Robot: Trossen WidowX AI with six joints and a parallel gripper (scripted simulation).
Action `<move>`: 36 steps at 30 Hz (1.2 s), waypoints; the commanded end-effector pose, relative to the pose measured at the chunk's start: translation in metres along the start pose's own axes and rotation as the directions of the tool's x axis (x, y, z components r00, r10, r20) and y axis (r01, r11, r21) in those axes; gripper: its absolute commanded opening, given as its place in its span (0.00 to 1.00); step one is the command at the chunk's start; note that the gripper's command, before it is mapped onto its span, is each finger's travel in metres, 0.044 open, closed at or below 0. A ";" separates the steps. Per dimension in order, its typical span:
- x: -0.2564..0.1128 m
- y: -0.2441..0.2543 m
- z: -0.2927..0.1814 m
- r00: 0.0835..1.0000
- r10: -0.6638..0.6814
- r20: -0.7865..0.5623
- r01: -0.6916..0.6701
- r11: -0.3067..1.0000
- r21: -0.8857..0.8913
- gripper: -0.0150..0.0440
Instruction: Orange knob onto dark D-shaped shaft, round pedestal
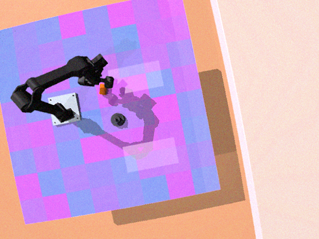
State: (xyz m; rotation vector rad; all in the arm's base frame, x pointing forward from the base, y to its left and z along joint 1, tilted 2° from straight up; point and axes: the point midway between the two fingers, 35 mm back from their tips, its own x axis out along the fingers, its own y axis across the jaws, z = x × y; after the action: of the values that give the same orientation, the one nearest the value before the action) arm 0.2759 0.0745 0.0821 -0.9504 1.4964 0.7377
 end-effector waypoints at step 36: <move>0.036 0.001 0.004 1.000 0.003 -0.010 -0.003 1.000 0.002 0.65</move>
State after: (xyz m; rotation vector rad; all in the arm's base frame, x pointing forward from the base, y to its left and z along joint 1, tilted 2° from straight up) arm 0.2757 0.0734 0.0462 -0.9483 1.5068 0.7378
